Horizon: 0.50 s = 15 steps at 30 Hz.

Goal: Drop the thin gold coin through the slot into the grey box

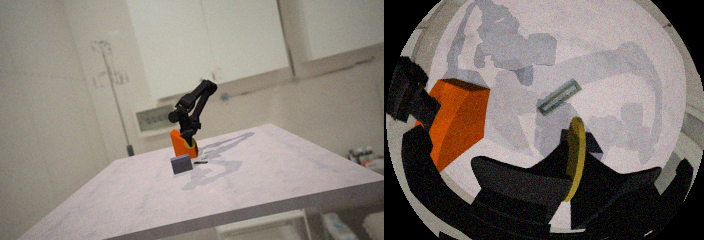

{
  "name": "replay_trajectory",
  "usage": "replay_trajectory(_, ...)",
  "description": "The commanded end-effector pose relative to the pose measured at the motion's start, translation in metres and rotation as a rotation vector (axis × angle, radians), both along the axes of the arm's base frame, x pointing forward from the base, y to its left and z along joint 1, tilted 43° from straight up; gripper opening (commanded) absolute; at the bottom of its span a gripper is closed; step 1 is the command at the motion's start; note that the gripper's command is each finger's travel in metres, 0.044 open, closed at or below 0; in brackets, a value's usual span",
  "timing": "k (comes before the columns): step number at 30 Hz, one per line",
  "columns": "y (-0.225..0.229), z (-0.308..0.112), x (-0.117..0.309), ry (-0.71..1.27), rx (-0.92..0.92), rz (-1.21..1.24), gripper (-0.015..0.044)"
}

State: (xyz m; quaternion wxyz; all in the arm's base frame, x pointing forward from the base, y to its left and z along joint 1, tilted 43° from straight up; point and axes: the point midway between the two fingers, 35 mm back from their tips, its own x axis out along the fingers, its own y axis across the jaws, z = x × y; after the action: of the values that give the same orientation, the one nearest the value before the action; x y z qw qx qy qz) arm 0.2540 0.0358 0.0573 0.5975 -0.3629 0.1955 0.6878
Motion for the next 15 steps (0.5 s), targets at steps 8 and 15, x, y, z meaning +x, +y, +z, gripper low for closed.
replay_trajectory(8, -0.017, -0.013, 0.020, -0.013, -0.008, 0.000, 0.0000)
replay_trajectory(15, -0.027, -0.023, 0.031, -0.013, -0.008, 0.000, 0.0000)
